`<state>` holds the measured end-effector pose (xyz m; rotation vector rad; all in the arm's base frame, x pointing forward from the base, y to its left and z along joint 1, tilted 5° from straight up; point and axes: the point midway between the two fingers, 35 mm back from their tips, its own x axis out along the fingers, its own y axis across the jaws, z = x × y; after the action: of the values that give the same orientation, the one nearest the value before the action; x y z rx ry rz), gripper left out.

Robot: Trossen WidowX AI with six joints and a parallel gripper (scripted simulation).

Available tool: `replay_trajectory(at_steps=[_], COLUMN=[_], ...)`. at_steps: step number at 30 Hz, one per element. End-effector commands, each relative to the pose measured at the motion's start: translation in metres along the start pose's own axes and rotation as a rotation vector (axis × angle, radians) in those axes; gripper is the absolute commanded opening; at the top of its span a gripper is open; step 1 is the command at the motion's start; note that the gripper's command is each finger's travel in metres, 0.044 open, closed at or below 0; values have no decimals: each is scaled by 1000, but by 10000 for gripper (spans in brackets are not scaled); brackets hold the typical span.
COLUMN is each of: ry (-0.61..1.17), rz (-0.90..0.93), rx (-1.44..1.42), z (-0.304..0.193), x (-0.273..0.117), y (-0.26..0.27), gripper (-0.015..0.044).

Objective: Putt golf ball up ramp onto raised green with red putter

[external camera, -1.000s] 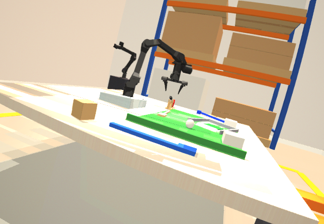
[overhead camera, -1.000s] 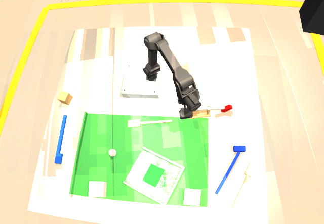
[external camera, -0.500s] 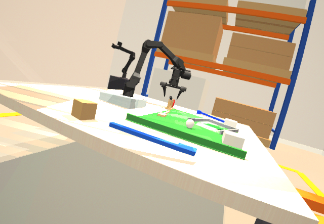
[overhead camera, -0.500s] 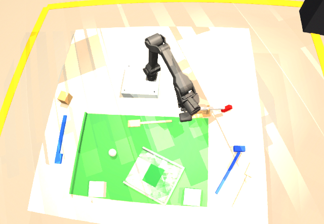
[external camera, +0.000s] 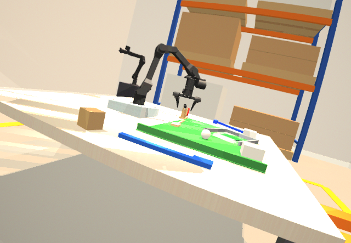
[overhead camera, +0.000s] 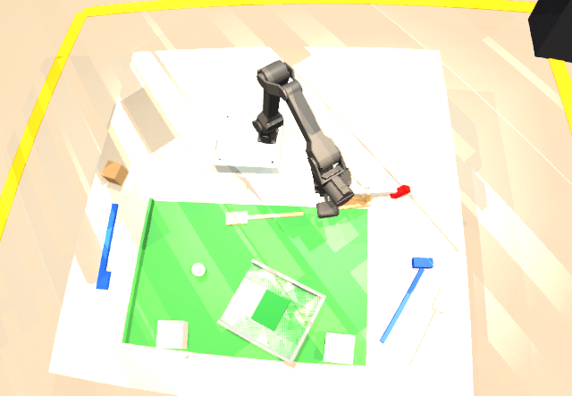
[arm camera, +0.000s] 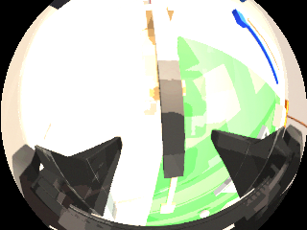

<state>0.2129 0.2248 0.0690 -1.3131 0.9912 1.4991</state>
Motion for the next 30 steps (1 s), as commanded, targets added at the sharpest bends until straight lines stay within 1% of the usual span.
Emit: replay_trajectory(at_steps=[1, 3, 18, 25, 30], ry=[-4, -4, 0, 0, 0], rz=[2, 2, 0, 0, 0], rx=[3, 3, 0, 0, 0], z=[0, 0, 0, 0, 2], x=[6, 8, 4, 4, -11], y=[1, 1, 0, 0, -2], gripper=[440, 440, 46, 0, 0])
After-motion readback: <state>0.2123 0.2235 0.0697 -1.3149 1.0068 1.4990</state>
